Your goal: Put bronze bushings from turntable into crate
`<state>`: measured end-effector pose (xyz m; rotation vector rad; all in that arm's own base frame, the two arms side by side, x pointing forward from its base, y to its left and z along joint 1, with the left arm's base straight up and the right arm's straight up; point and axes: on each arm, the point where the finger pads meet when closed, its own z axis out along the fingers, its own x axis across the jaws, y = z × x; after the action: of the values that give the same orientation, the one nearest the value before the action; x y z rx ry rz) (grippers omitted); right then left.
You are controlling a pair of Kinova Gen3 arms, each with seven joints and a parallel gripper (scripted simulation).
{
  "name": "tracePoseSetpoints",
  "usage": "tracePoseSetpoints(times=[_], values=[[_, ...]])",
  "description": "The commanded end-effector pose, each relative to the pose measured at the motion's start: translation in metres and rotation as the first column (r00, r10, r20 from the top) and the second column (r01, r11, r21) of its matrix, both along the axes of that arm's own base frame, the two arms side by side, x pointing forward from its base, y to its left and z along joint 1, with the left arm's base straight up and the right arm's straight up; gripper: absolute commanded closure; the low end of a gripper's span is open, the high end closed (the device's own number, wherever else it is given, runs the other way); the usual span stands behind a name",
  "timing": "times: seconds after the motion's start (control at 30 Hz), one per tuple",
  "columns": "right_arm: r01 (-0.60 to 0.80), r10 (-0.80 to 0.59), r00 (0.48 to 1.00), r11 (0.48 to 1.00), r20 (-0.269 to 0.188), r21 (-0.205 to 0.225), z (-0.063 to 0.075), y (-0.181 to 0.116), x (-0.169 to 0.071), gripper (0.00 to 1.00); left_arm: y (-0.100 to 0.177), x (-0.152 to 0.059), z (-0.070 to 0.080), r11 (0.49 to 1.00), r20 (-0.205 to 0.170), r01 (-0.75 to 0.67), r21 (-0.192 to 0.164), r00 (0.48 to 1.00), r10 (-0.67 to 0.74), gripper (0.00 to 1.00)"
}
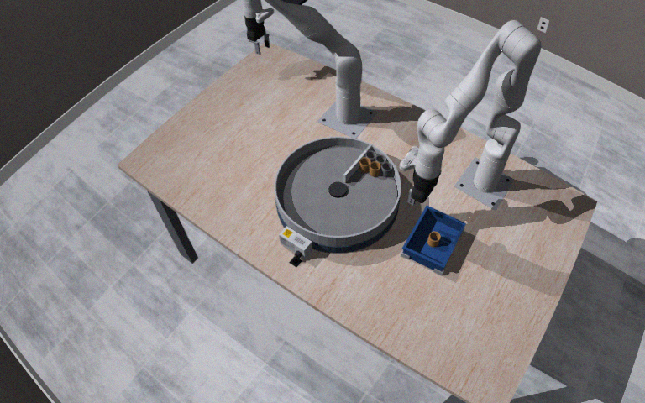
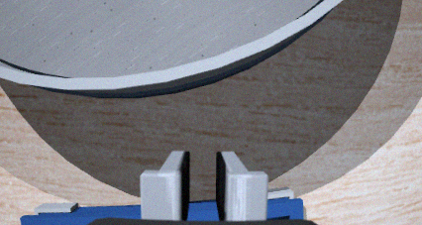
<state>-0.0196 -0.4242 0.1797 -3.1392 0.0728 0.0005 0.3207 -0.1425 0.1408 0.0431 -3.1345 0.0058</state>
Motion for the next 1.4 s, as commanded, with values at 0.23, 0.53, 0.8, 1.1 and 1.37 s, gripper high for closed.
tracePoseSetpoints(times=[0.23, 0.53, 0.8, 1.1, 1.37], values=[[0.0, 0.0, 1.0, 1.0, 0.0, -0.002, 0.001, 0.0, 0.0, 0.0, -0.083, -0.022, 0.0, 1.0, 0.002, -0.003, 0.009, 1.0, 0.003, 0.64], [0.0, 0.0, 1.0, 1.0, 0.0, -0.002, 0.001, 0.0, 0.0, 0.0, -0.158, -0.044, 0.0, 1.0, 0.002, -0.003, 0.009, 1.0, 0.003, 0.64], [0.0, 0.0, 1.0, 1.0, 0.0, -0.002, 0.001, 0.0, 0.0, 0.0, -0.185, -0.052, 0.0, 1.0, 0.002, -0.003, 0.009, 1.0, 0.003, 0.64], [0.0, 0.0, 1.0, 1.0, 0.0, -0.002, 0.001, 0.0, 0.0, 0.0, -0.189, -0.054, 0.0, 1.0, 0.002, -0.003, 0.009, 1.0, 0.003, 0.64], [0.0, 0.0, 1.0, 1.0, 0.0, -0.002, 0.001, 0.0, 0.0, 0.0, -0.189, -0.054, 0.0, 1.0, 0.002, -0.003, 0.009, 1.0, 0.003, 0.64]])
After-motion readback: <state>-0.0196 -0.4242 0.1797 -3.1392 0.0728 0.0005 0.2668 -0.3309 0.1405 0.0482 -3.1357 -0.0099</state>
